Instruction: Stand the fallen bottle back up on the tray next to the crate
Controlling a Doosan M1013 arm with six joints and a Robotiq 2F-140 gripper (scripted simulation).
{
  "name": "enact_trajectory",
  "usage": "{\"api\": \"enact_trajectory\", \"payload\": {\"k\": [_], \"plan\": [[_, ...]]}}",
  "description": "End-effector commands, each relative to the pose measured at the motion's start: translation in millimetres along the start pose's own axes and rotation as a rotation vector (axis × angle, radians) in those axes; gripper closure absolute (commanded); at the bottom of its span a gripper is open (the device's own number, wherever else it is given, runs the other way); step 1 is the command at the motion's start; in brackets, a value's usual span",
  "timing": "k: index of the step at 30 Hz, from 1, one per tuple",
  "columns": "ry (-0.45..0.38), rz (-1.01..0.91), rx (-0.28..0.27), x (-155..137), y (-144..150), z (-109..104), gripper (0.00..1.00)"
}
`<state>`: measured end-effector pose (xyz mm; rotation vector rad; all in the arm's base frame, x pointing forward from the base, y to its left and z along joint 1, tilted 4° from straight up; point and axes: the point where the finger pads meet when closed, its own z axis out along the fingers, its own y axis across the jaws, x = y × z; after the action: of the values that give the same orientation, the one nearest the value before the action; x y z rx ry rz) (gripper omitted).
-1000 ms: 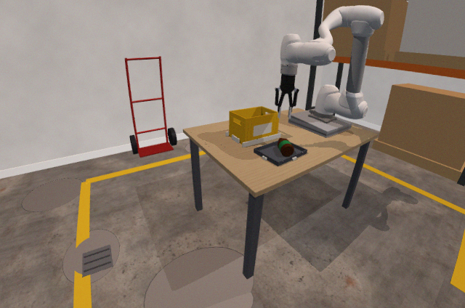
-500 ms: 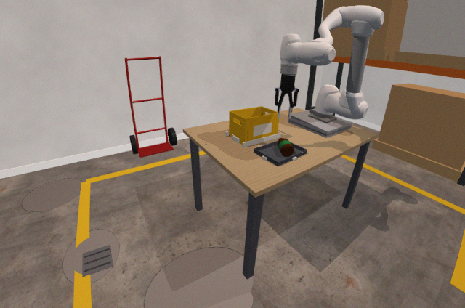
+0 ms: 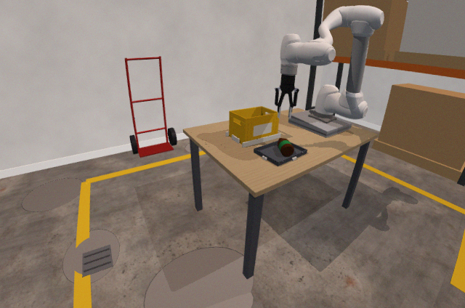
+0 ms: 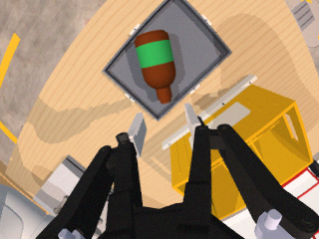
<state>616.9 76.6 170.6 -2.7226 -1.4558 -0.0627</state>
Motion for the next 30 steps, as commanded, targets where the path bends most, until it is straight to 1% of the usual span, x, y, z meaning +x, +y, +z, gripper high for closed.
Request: {"api": "enact_trajectory", "payload": {"k": [1,8,16,18,30], "plan": [[0.003,-0.006,0.002,3.4,-2.5,2.9,0.56],[0.003,-0.007,0.002,3.4,-2.4,6.3,0.56],[0.003,-0.007,0.002,3.4,-2.4,20.5,0.56],[0.003,-0.007,0.002,3.4,-2.4,20.5,0.56],[0.003,-0.007,0.002,3.4,-2.4,60.3,0.56]]}}
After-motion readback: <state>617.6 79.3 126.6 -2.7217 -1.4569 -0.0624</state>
